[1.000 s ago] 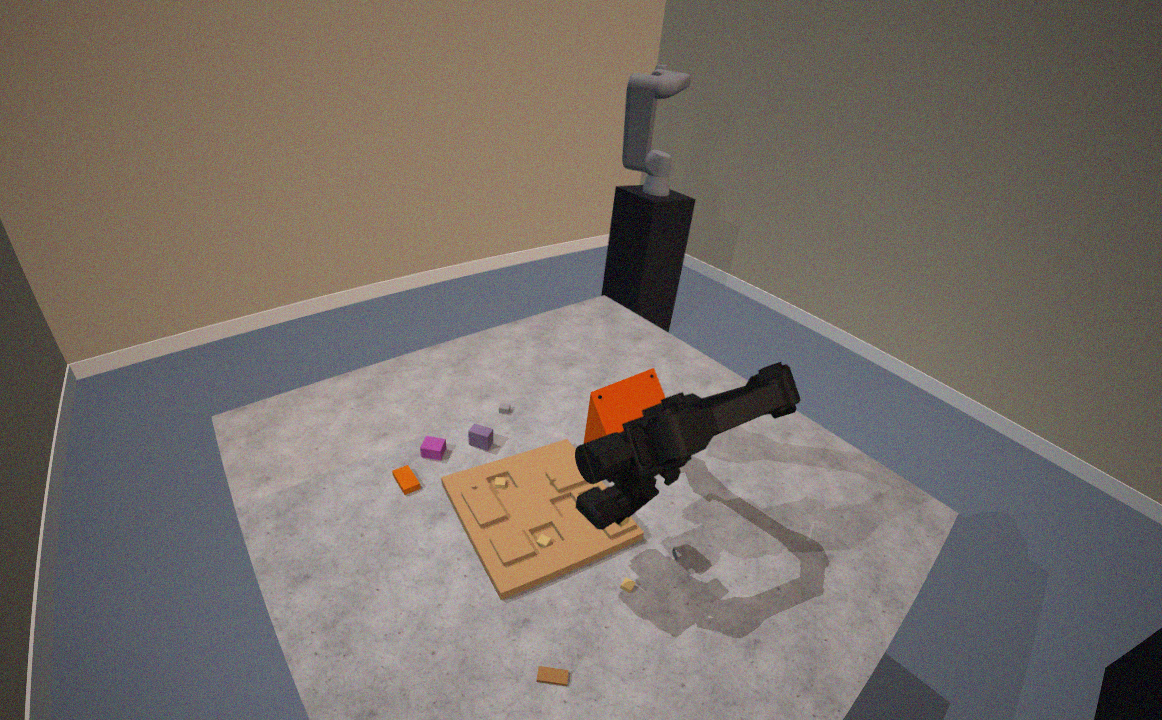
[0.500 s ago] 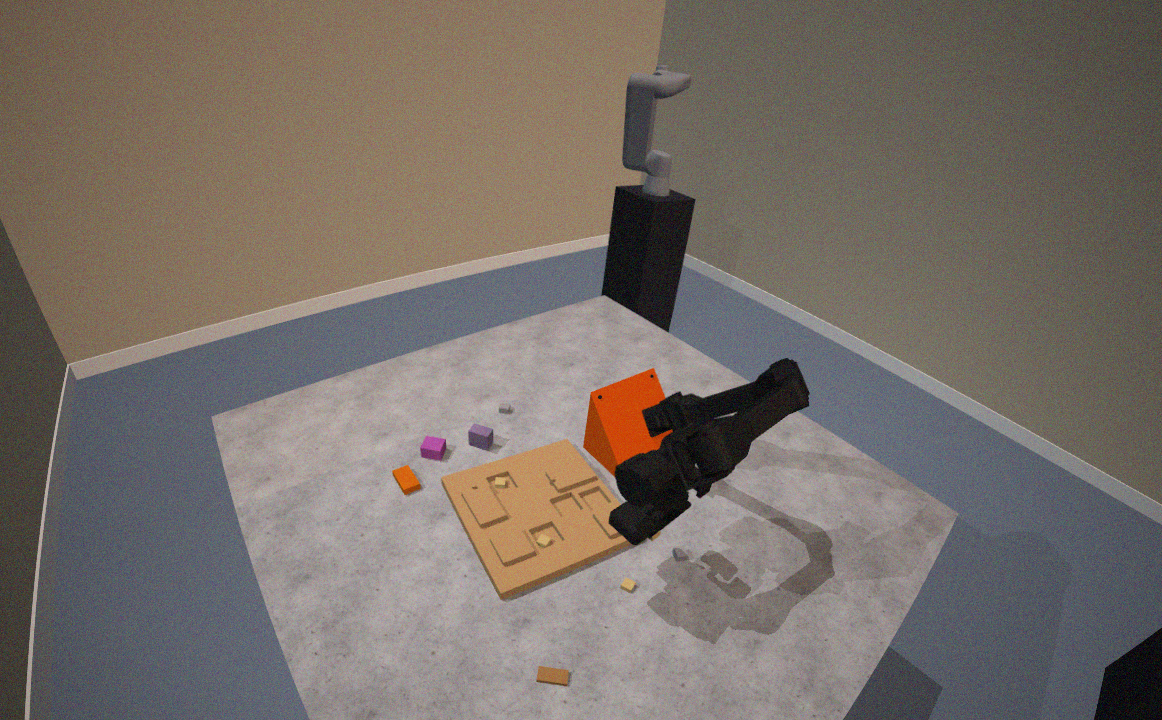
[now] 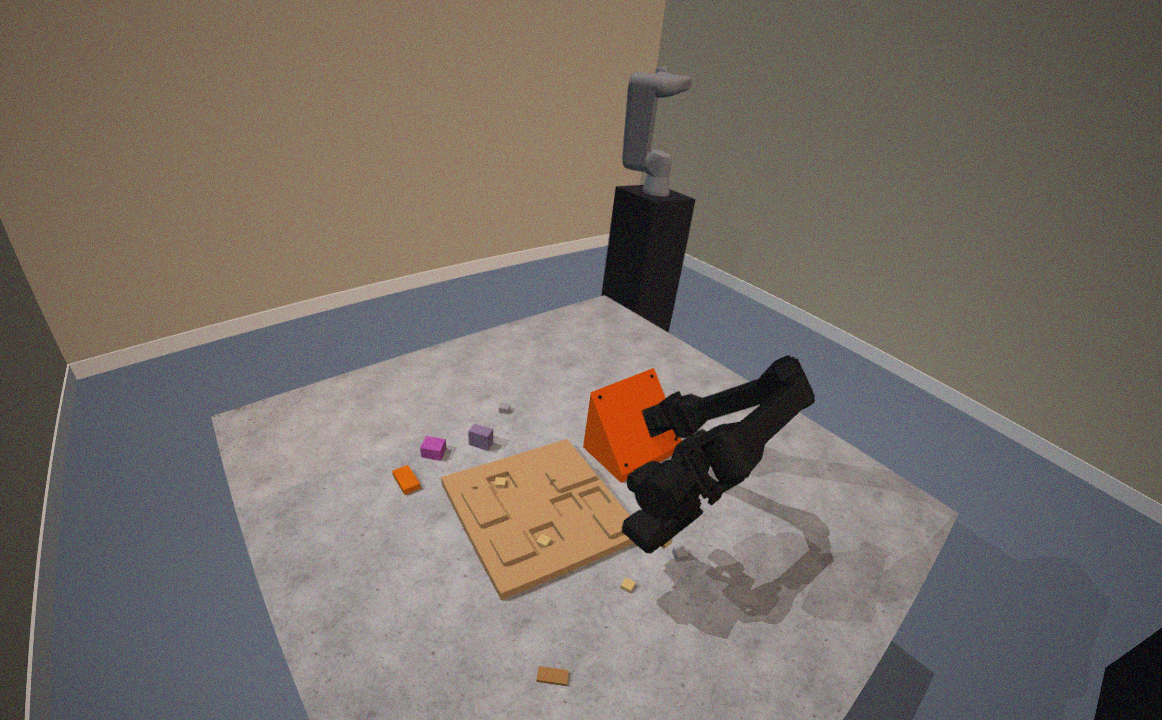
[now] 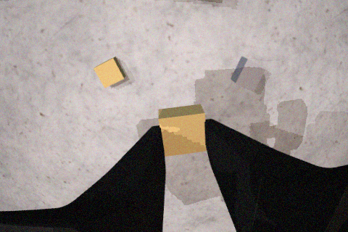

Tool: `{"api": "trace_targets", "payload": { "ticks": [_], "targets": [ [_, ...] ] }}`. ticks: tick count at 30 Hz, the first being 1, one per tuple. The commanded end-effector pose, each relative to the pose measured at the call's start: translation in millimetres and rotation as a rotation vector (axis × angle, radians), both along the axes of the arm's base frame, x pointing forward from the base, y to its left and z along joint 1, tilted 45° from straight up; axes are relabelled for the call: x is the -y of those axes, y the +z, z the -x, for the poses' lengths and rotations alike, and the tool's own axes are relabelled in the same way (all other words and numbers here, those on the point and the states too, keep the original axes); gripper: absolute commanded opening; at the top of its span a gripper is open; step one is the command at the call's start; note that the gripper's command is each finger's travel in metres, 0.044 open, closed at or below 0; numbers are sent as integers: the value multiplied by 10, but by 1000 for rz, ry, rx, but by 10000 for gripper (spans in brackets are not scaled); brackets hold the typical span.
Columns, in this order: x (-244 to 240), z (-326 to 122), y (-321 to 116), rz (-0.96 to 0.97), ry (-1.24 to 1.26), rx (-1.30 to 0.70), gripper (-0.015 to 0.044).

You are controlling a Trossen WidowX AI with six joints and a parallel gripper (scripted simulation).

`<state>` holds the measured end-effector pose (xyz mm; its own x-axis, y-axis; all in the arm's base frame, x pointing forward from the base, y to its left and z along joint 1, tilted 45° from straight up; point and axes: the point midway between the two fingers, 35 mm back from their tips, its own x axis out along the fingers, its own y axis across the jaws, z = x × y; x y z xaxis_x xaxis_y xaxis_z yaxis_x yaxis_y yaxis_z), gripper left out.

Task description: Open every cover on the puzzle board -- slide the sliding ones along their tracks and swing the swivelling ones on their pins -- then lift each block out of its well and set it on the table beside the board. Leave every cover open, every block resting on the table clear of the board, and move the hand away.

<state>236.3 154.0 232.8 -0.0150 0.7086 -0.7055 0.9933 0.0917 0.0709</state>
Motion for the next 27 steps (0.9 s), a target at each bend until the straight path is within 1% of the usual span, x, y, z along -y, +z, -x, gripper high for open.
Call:
{"api": "trace_targets", "payload": {
  "ticks": [1,27],
  "targets": [
    [-46,1,-57,4,0,-5,80],
    [-344,-20,-355,6,1,-3,80]
  ]
}}
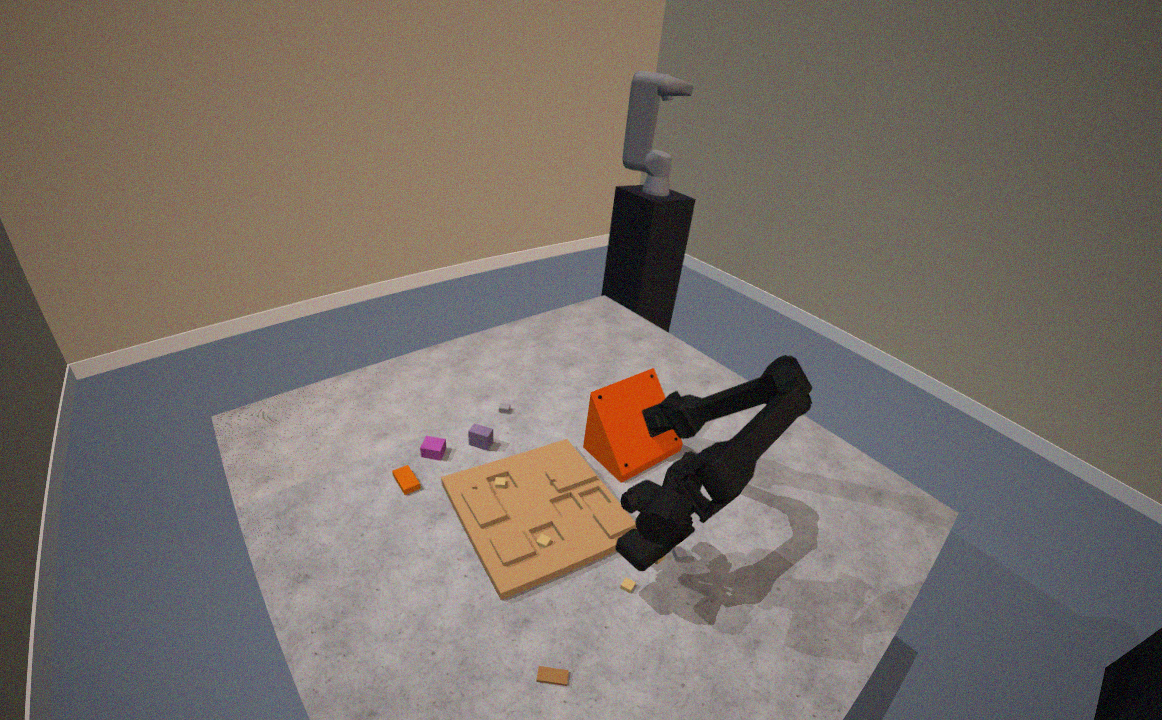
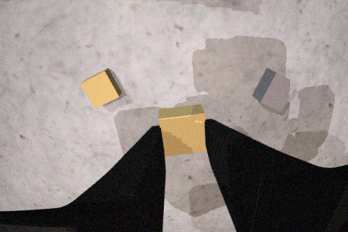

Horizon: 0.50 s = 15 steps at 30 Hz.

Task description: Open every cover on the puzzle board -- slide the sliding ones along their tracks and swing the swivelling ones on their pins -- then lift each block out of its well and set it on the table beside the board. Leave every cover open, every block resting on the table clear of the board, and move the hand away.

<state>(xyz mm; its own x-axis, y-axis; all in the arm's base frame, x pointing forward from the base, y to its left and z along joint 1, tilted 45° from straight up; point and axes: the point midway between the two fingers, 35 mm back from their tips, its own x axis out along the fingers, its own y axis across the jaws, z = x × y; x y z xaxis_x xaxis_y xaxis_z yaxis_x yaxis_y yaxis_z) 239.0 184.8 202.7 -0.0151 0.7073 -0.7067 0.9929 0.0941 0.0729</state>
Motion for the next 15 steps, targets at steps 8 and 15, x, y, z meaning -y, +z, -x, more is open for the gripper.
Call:
{"api": "trace_targets", "payload": {
  "ticks": [8,15],
  "targets": [
    [-131,15,-143,3,-2,-5,80],
    [-213,28,-219,0,-2,-5,80]
  ]
}}
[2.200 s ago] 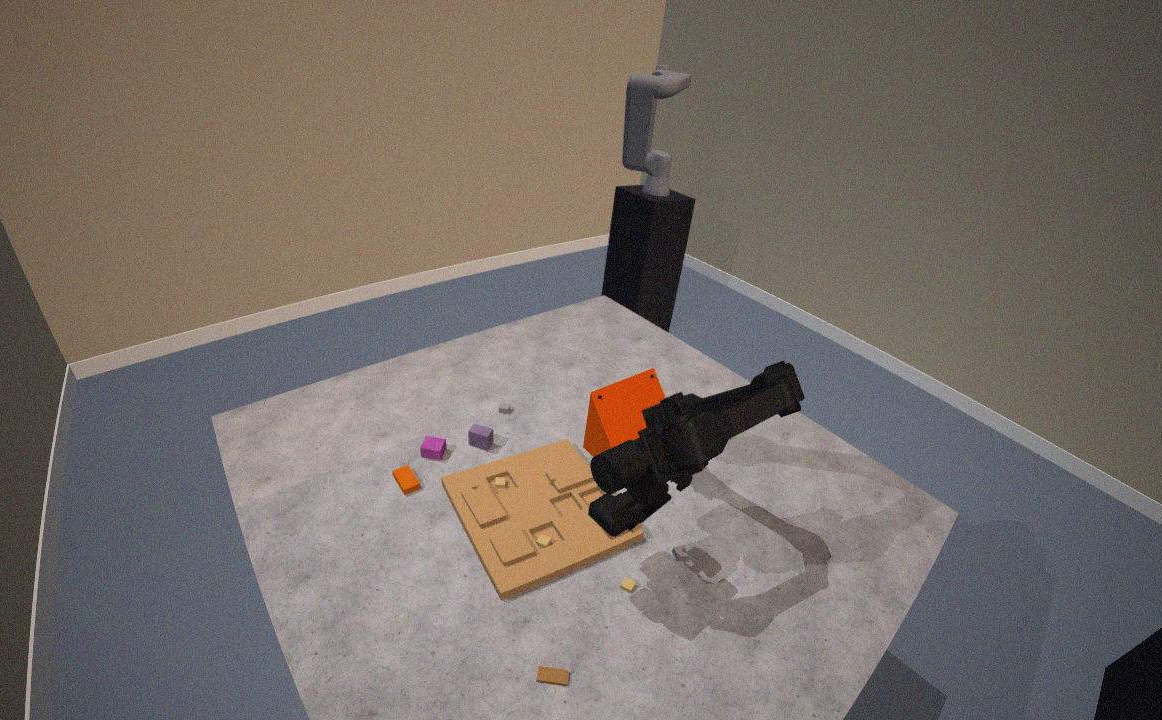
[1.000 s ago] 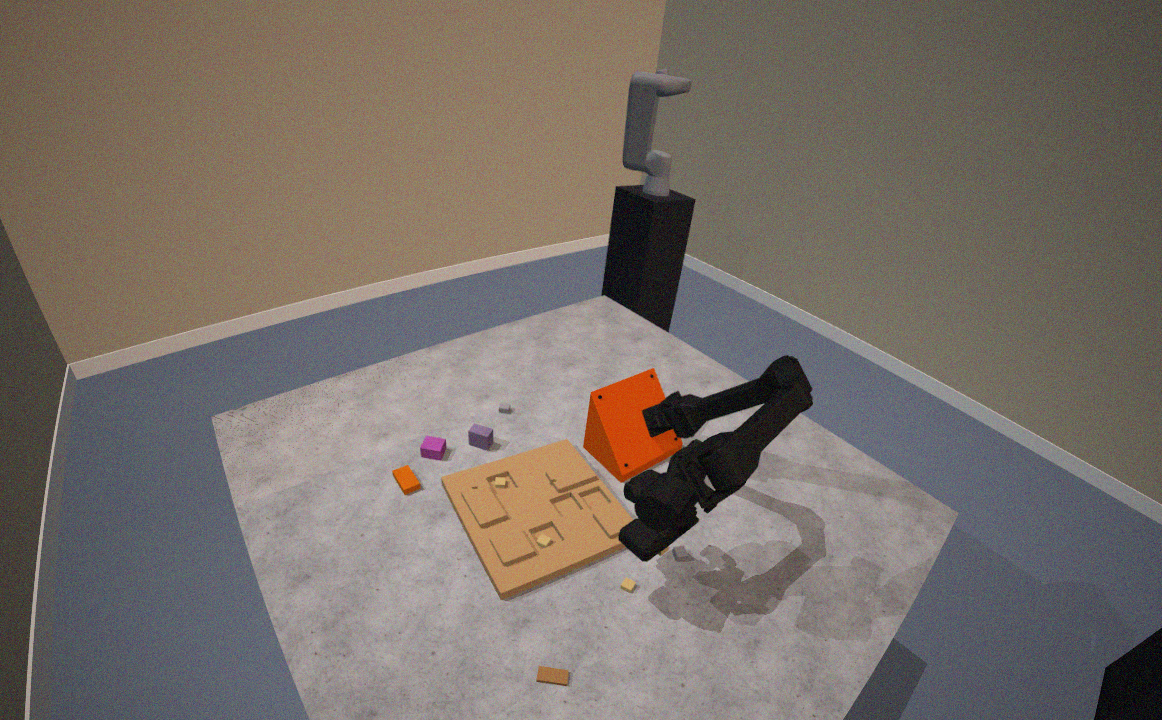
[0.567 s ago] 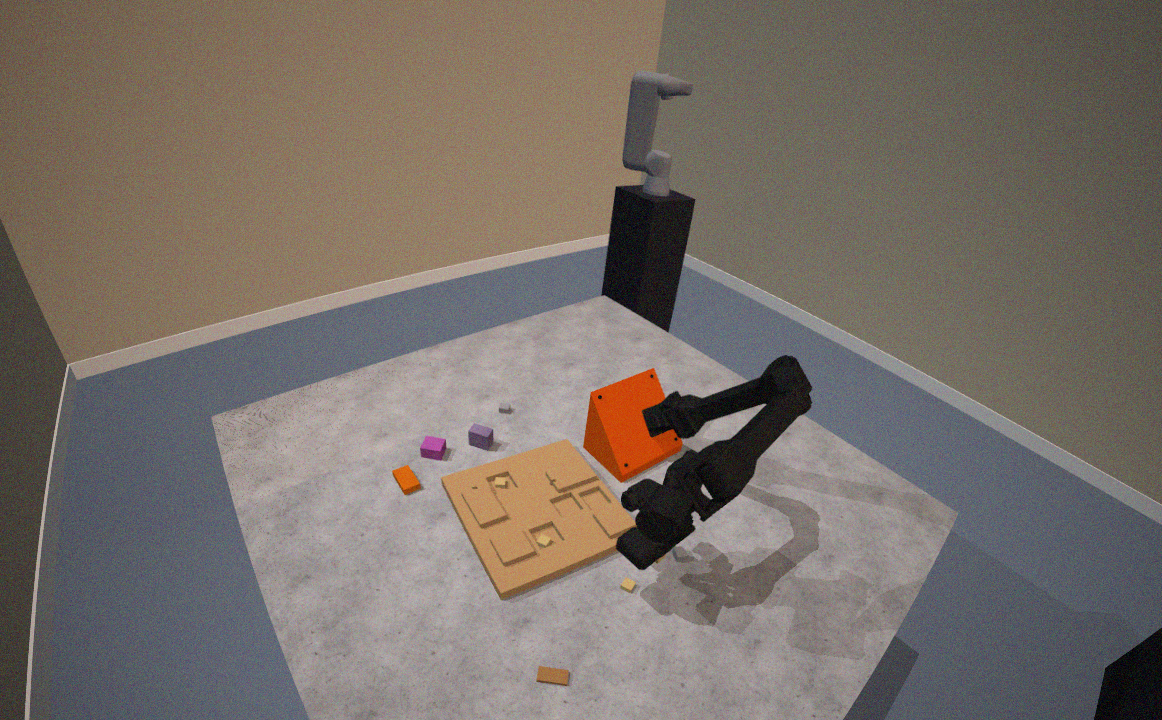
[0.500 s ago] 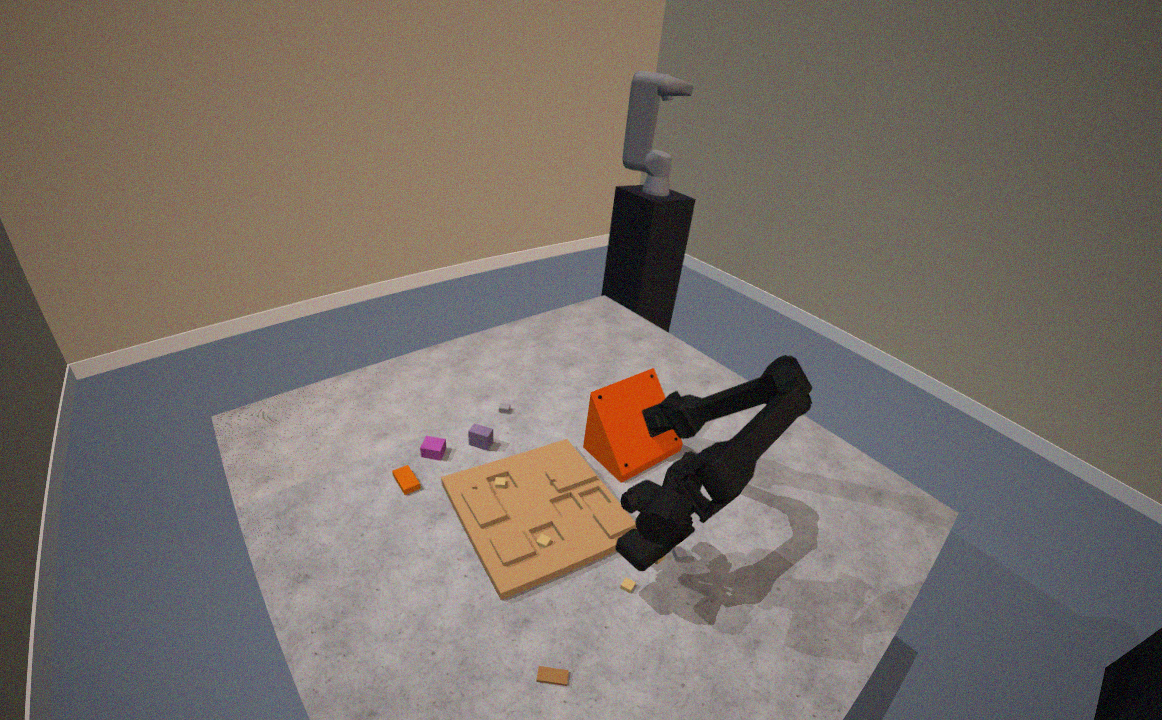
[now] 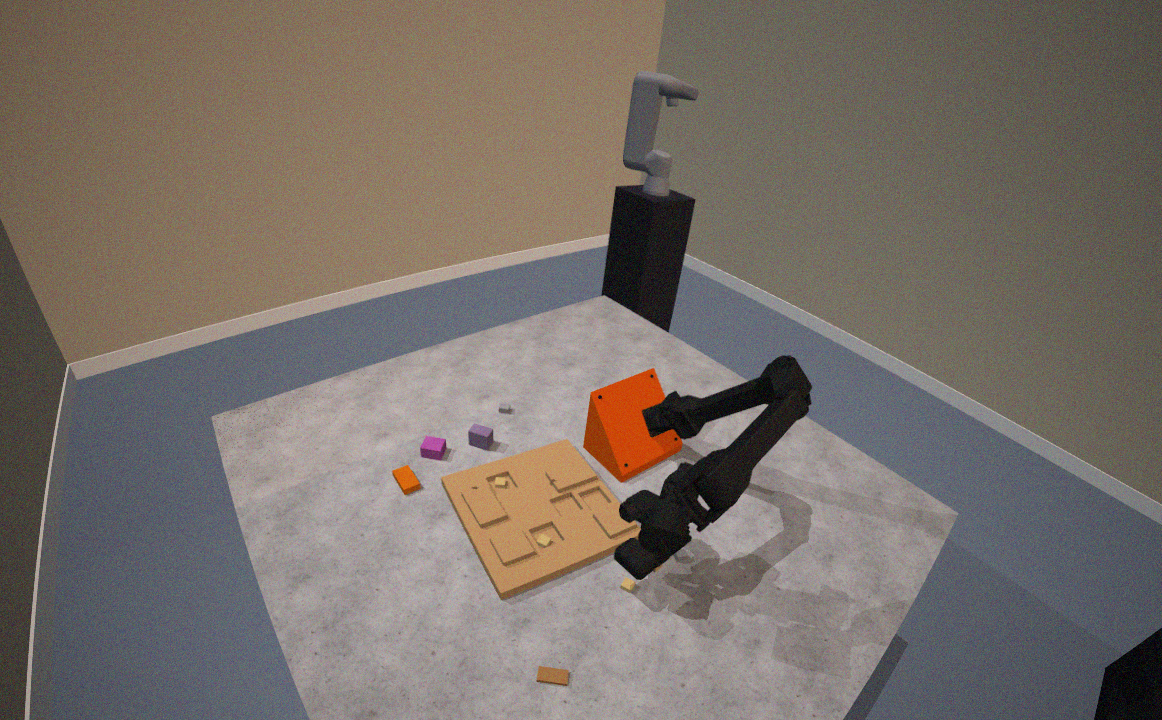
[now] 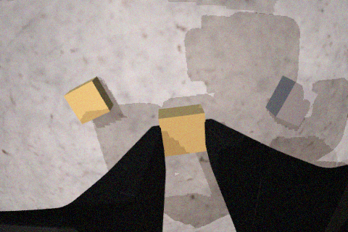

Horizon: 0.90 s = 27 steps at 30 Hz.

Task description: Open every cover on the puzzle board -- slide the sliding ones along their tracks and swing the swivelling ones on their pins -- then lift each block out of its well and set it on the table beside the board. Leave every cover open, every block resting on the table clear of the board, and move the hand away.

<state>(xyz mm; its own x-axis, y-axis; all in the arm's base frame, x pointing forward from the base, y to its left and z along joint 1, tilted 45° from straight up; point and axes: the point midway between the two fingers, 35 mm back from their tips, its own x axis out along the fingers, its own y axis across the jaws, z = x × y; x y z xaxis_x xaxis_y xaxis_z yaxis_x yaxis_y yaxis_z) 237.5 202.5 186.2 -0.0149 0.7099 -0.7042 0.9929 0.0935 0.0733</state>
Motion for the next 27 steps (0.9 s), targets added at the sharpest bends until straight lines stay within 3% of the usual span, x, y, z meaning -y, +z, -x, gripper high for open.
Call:
{"api": "trace_targets", "payload": {
  "ticks": [1,18,27],
  "targets": [
    [-48,15,-64,4,-2,-5,80],
    [-217,61,-216,-5,-3,-7,80],
    [-202,53,-183,-9,0,-3,316]
  ]
}}
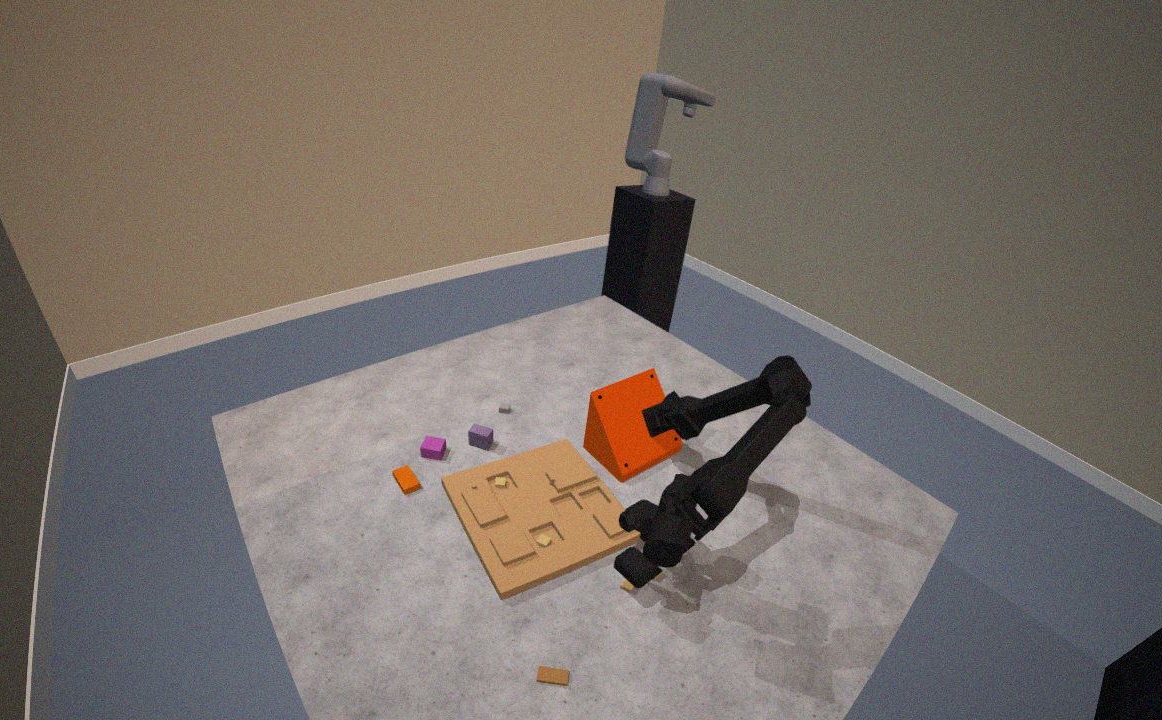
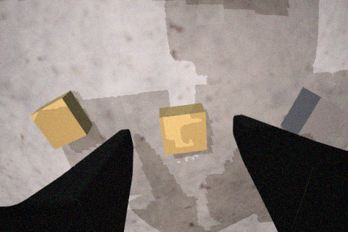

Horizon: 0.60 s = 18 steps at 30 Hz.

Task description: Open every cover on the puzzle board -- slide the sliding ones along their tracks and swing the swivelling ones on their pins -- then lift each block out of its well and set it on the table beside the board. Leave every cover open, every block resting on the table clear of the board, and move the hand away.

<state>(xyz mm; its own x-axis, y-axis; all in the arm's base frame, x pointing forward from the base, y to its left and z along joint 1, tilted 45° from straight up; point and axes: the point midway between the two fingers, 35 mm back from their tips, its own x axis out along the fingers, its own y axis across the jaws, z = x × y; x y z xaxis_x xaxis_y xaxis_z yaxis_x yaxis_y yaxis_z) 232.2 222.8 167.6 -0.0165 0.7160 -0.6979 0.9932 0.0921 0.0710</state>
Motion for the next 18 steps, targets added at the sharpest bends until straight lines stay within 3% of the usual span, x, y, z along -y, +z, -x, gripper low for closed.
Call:
{"api": "trace_targets", "payload": {
  "ticks": [1,5,18],
  "targets": [
    [1,0,3,0,1,0,342],
    [16,-3,16,1,1,0,440],
    [312,-35,284,10,0,-1,440]
  ]
}}
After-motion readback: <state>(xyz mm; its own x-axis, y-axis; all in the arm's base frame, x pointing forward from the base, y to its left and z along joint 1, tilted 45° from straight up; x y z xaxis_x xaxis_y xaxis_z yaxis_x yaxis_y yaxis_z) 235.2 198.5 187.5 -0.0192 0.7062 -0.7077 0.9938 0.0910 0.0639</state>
